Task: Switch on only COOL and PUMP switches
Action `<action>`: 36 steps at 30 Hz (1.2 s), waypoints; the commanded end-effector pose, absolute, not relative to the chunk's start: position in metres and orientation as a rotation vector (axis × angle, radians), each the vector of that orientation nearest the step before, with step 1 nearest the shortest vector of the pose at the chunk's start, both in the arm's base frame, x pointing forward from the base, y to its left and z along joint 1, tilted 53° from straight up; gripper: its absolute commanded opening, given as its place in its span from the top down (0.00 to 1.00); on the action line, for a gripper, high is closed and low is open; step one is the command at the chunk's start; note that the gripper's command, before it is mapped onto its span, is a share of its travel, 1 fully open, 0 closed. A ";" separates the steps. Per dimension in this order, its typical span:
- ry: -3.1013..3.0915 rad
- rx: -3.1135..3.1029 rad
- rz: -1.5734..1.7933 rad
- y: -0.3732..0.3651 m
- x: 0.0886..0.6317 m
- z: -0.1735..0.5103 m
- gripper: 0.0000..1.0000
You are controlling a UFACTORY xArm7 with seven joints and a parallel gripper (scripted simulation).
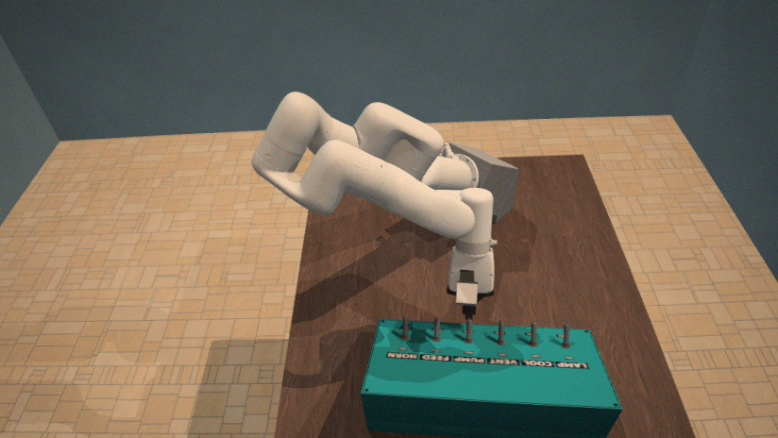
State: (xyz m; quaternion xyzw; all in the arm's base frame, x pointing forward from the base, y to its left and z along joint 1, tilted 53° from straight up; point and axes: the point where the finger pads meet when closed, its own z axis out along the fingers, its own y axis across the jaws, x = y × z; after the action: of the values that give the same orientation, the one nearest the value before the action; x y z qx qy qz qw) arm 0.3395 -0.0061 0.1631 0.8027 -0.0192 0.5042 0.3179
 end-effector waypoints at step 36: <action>-0.049 2.112 1.329 -0.004 0.342 0.167 1.00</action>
State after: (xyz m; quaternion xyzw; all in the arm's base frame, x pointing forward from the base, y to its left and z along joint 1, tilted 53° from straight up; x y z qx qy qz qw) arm 0.3407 -0.0050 0.1652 0.8027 -0.0192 0.5042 0.3179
